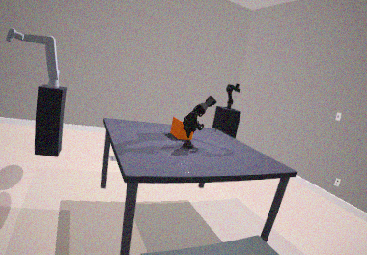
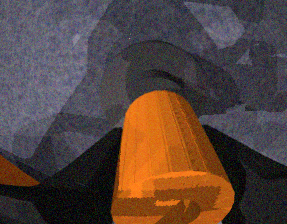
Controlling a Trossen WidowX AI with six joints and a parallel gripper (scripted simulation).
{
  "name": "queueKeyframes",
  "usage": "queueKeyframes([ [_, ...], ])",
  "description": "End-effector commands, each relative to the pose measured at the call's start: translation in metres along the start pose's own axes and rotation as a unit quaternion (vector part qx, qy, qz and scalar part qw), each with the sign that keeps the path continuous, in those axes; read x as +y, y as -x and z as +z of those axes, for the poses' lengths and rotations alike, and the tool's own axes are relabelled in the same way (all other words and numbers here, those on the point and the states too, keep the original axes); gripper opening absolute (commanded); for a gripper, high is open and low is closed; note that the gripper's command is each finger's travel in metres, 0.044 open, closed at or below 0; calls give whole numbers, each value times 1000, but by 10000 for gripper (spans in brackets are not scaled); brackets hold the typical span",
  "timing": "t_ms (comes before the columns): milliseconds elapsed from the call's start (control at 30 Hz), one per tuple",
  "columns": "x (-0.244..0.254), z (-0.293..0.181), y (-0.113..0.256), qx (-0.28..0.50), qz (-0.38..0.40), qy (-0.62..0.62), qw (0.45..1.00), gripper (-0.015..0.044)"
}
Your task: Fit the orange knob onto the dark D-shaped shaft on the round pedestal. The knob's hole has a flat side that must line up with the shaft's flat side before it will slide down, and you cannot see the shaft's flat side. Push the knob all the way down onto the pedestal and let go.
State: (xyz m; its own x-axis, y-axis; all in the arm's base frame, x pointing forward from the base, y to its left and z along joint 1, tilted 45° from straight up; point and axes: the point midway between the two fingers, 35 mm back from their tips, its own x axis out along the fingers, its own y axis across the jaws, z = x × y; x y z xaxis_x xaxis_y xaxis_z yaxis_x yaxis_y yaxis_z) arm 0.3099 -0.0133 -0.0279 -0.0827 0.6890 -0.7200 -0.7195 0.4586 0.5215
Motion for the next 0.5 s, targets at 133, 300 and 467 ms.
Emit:
queueKeyframes([
  [133, 1, 0, -2, -1, 0, 7, 1000, 0],
  [300, 1, 0, -2, -1, 0, 7, 1000, 0],
  [467, 1, 0, 0, -1, 0, 7, 1000, 0],
])
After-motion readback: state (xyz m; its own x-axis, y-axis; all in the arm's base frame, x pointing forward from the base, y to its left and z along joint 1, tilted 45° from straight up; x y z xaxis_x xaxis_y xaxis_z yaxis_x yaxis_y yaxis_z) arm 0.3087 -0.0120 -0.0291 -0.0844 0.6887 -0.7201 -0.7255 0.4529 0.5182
